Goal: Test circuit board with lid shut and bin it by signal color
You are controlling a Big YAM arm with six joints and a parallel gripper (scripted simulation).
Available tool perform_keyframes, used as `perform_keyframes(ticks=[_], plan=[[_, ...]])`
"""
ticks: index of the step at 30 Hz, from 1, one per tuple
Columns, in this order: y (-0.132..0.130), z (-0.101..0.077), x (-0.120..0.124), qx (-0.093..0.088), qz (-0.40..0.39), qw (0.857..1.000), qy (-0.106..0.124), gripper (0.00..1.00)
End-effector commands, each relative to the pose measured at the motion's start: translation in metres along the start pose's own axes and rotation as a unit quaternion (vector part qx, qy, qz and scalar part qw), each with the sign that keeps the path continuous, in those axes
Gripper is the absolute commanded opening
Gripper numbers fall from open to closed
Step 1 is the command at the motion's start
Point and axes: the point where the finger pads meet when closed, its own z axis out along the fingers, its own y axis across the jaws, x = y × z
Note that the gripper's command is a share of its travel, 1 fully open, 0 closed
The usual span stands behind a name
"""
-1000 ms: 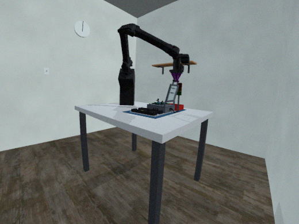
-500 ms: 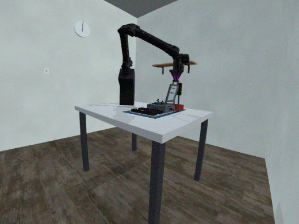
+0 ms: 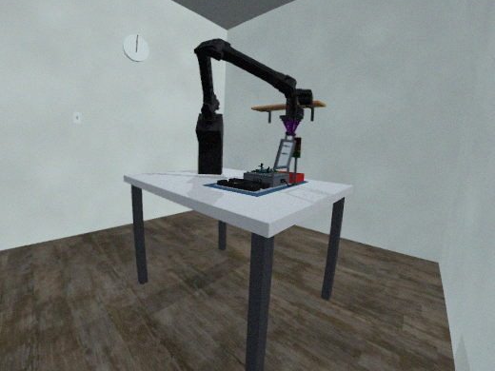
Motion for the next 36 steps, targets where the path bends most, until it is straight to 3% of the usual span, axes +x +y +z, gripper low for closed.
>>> perform_keyframes(ticks=[1, 25, 36], plan=[[0.003, -0.017, 0.001, 0.011, 0.005, 1.000, -0.004, 0.00], [0.034, -0.021, -0.002, 0.010, 0.001, 1.000, -0.005, 0.00], [0.061, -0.015, 0.003, 0.006, 0.004, 1.000, -0.002, 0.00]])
